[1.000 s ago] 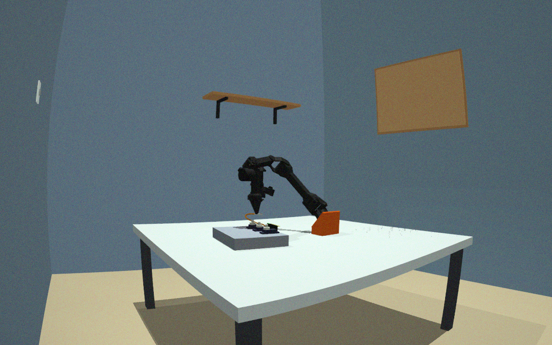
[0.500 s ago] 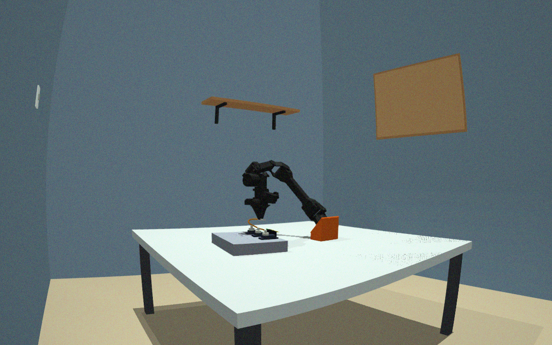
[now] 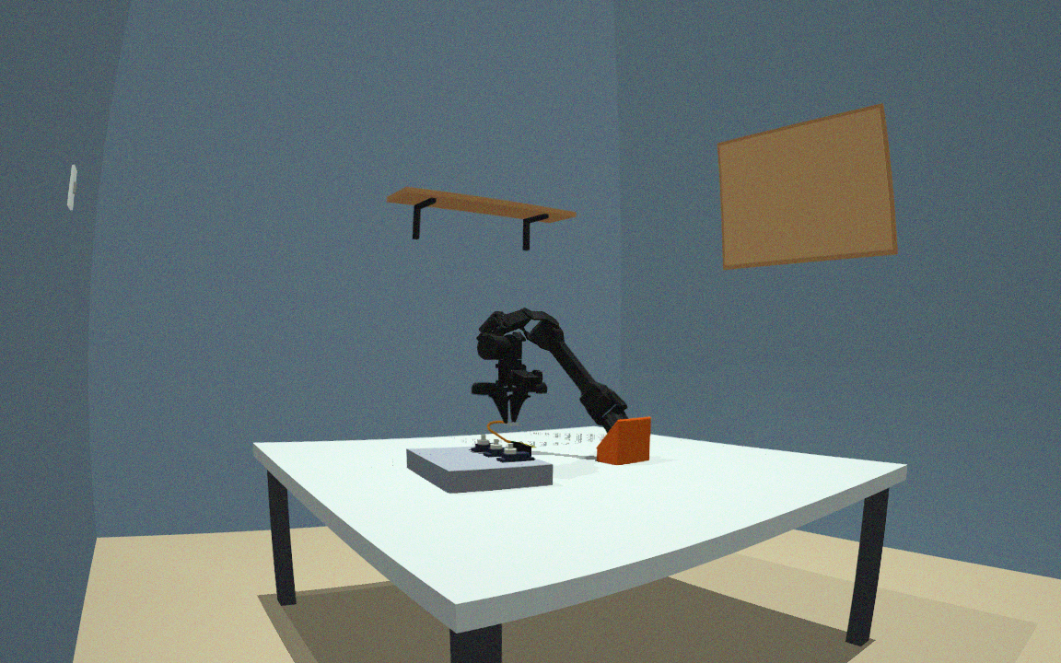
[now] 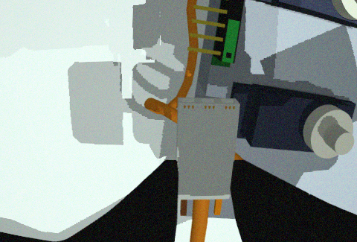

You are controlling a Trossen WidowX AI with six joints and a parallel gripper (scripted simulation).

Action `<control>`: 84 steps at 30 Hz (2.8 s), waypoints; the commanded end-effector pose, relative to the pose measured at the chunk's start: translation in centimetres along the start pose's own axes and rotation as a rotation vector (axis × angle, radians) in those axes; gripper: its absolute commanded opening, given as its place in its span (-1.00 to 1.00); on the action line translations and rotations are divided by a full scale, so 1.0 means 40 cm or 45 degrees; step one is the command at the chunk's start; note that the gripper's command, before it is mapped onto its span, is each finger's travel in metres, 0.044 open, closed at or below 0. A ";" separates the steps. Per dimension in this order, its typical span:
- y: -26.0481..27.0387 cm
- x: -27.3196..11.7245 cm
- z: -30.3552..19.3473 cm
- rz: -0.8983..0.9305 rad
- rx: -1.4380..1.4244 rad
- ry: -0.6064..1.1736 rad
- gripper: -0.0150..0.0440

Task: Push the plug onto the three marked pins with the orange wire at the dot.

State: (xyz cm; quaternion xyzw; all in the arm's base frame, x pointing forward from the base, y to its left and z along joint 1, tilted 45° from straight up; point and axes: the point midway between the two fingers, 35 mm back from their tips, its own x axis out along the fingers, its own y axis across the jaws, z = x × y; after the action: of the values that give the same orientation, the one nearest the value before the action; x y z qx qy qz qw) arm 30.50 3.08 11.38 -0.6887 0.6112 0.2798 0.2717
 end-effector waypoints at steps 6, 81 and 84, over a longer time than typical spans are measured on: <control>0.027 -0.001 0.029 -0.001 0.343 -0.005 -0.49; 0.081 0.105 0.110 -0.011 2.142 0.011 -0.49; 0.074 0.106 0.112 -0.011 2.142 0.011 -0.49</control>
State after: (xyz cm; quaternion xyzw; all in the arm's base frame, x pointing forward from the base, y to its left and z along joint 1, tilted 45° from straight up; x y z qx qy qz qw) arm 27.30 3.00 5.06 -0.2583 0.6152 -0.2730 0.6930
